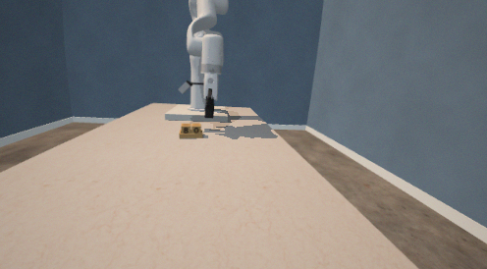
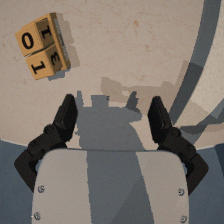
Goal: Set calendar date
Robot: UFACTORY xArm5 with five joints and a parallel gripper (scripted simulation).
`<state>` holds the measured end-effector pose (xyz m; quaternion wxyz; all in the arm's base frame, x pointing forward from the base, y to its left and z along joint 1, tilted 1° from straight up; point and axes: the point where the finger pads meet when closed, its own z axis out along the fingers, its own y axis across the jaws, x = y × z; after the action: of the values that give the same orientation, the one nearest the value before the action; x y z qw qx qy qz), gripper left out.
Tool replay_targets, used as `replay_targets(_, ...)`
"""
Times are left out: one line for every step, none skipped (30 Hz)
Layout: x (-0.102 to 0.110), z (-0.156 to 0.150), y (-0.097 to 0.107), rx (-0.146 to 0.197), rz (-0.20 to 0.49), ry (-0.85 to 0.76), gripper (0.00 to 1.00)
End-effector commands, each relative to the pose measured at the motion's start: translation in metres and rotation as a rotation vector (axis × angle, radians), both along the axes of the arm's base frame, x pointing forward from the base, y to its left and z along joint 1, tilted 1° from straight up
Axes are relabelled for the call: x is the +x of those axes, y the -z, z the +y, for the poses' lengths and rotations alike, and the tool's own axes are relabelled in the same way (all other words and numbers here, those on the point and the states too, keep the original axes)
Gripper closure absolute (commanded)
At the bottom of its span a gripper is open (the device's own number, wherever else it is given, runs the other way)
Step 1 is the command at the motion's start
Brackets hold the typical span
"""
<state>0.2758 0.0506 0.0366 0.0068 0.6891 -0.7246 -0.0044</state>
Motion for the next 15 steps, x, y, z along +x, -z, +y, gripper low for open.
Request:
replay_targets(0.018, 0.001, 0.000, 0.001, -0.003, 0.000, 0.00)
replay_targets(0.019, 0.001, 0.000, 0.001, -0.003, 0.000, 0.00)
replay_targets(0.019, 0.001, 0.000, 0.001, -0.003, 0.000, 0.00)
replay_targets(0.019, 0.001, 0.000, 0.001, -0.003, 0.000, 0.00)
replay_targets(0.019, 0.001, 0.000, 0.001, -0.003, 0.000, 0.00)
replay_targets(0.019, 0.001, 0.000, 0.001, -0.003, 0.000, 0.00)
replay_targets(0.020, 0.001, 0.000, 0.001, -0.003, 0.000, 0.00)
replay_targets(0.023, 0.001, 0.000, 0.001, -0.003, 0.000, 0.00)
replay_targets(0.026, 0.001, 0.000, 0.001, -0.003, 0.000, 0.00)
replay_targets(0.030, 0.001, 0.000, 0.001, -0.003, 0.000, 0.00)
replay_targets(0.035, 0.001, 0.000, 0.001, -0.003, 0.000, 0.00)
replay_targets(0.039, 0.001, 0.000, 0.001, -0.003, 0.000, 0.00)
replay_targets(0.043, 0.002, 0.000, 0.001, -0.003, 0.000, 0.00)
replay_targets(0.045, 0.002, 0.000, 0.001, -0.003, 0.000, 0.00)
replay_targets(0.046, 0.002, 0.000, 0.001, -0.003, 0.000, 0.00)
